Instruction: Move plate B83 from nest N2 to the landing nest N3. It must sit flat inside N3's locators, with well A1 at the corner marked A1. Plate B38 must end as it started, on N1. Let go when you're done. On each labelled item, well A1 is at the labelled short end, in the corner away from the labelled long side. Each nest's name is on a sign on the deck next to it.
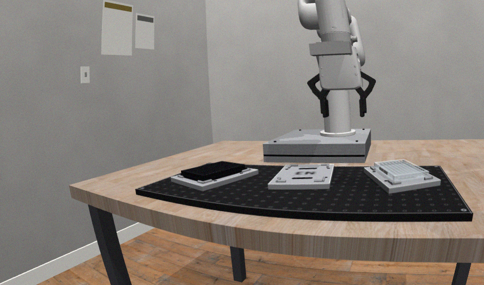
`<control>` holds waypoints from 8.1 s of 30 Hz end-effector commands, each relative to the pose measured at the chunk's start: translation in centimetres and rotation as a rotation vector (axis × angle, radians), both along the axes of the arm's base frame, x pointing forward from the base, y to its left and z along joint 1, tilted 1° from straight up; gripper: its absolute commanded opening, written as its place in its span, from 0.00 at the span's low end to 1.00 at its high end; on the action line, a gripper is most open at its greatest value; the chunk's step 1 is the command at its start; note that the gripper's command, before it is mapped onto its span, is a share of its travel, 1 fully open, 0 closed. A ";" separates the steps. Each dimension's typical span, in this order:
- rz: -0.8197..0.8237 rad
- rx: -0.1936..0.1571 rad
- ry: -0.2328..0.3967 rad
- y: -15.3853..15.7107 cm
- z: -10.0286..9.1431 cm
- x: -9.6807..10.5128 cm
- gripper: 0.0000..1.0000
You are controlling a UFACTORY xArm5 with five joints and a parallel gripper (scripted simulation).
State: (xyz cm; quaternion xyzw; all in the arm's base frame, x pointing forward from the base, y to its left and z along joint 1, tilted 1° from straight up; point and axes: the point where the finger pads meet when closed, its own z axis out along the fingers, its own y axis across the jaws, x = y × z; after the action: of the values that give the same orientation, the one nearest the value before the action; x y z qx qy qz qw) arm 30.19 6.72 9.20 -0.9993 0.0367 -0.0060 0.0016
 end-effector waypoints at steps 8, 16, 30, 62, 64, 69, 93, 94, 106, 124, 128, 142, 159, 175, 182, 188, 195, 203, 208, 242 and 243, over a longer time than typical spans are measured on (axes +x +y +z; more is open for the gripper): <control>-0.234 0.000 -0.003 -4.3 0.1 2.0 1.00; -0.234 0.000 -0.003 -8.0 0.1 3.5 1.00; -0.234 -0.001 -0.003 -13.5 0.2 5.8 1.00; -0.234 -0.002 -0.003 -26.5 0.3 11.2 1.00; -0.234 -0.002 -0.003 -27.4 0.3 11.6 1.00; -0.234 -0.002 -0.003 -27.9 0.3 11.8 1.00; -0.234 -0.002 -0.003 -27.9 -1.7 11.9 1.00; -0.234 -0.002 -0.003 -27.9 -1.9 11.9 1.00; -0.234 -0.002 -0.003 -27.9 -3.6 11.9 1.00; -0.234 -0.002 -0.003 -27.9 -6.2 11.9 1.00; -0.234 -0.002 -0.003 -27.9 -6.9 11.9 1.00; -0.234 -0.002 -0.003 -27.9 -7.9 12.0 1.00; -0.234 -0.002 -0.003 -27.9 -8.7 12.0 1.00; -0.234 -0.002 -0.003 -27.9 -9.6 12.0 1.00; -0.234 -0.002 -0.003 -27.9 -9.9 12.0 1.00; -0.234 -0.002 -0.003 -27.9 -9.9 12.0 1.00; -0.234 -0.002 -0.003 -27.9 -9.9 12.0 1.00; -0.234 -0.002 -0.003 -27.9 -9.9 12.0 0.00; -0.234 -0.002 -0.003 -27.9 -9.9 12.0 0.00; -0.234 -0.002 -0.003 -27.9 -9.9 12.0 0.00; -0.234 -0.002 -0.003 -27.9 -9.9 12.0 0.00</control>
State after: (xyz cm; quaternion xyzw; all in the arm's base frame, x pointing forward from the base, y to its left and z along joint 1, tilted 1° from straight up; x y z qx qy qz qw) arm 42.06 -21.15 -0.76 -0.9882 0.1532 -0.0054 -0.0018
